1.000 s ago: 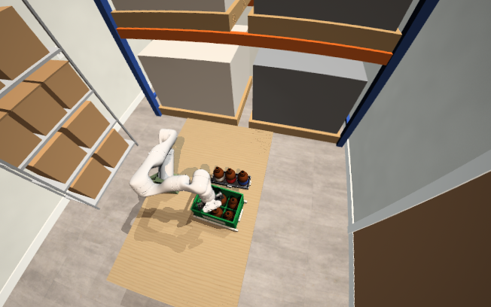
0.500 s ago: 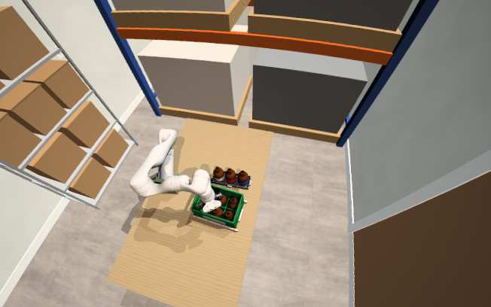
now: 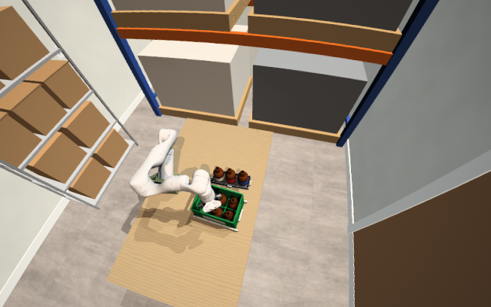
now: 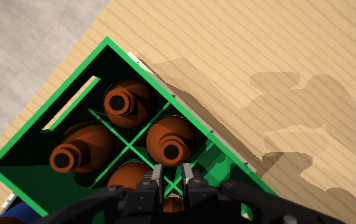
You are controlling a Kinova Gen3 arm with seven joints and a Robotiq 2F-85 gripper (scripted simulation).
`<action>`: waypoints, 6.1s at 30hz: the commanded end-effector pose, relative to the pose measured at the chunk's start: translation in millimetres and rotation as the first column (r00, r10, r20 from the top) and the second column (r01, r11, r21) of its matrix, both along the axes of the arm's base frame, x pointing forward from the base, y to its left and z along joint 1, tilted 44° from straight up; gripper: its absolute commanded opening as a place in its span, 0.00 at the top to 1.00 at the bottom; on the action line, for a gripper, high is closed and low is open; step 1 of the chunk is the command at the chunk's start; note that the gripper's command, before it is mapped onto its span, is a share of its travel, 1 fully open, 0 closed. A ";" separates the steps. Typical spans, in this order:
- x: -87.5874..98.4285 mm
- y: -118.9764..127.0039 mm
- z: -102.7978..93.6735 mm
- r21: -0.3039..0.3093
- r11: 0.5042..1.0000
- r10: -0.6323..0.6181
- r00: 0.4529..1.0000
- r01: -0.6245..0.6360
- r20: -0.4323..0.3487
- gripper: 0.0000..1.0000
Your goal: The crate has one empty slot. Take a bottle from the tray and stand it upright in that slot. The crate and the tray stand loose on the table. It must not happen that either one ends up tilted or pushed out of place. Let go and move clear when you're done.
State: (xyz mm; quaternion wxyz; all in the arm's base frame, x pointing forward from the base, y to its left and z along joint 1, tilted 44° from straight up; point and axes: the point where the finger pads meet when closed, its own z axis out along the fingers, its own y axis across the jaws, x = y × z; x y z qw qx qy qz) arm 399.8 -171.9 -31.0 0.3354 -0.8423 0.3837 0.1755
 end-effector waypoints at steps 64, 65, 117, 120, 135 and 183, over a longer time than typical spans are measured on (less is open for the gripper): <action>17.6 197.1 193.2 0.002 0.998 0.066 0.996 -0.066 0.067 0.36; 17.6 197.1 193.2 0.002 0.998 0.066 0.996 -0.066 0.067 0.36; 17.0 218.6 170.7 0.000 0.998 0.065 0.996 -0.065 0.066 0.36; 17.0 219.5 169.7 0.000 0.998 0.065 0.996 -0.065 0.066 0.36; 16.7 228.2 160.6 0.000 0.998 0.065 0.996 -0.065 0.066 0.36; 16.7 229.3 159.4 0.000 0.998 0.065 0.996 -0.065 0.066 0.36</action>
